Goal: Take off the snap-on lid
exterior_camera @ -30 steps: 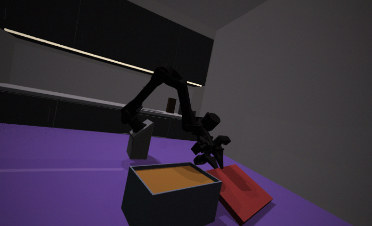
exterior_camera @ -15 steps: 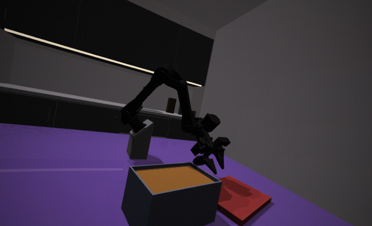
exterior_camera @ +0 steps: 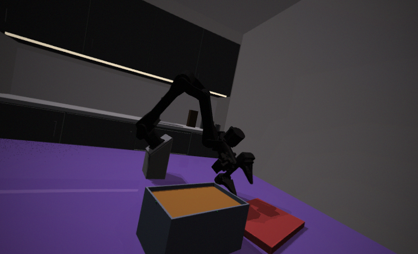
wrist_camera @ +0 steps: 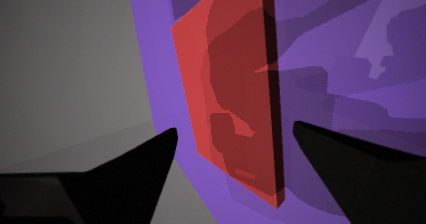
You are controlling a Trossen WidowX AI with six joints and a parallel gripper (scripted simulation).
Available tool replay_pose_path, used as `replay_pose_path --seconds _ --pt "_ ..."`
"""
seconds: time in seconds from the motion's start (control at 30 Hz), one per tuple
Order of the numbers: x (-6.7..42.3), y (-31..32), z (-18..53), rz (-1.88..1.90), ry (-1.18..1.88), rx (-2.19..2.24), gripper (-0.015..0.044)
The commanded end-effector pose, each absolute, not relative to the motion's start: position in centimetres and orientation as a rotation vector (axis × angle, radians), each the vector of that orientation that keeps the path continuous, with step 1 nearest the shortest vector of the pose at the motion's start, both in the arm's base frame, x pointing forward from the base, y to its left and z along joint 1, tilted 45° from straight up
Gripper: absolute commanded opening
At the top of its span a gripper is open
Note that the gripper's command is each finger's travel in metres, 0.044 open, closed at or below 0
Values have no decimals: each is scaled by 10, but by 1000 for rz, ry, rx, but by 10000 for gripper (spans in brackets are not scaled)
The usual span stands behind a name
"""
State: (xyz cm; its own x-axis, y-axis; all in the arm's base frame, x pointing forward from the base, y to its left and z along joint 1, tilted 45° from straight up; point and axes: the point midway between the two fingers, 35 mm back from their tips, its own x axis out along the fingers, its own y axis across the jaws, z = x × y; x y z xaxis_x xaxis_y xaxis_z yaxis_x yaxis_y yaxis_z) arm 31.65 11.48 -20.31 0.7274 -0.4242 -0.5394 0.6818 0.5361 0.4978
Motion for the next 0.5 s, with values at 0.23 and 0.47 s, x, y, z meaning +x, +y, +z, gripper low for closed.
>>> replay_pose_path --seconds 0.23,0.47 --pt "292 113 -201 -682 379 745 440" --pt "278 112 -200 -682 380 745 440"
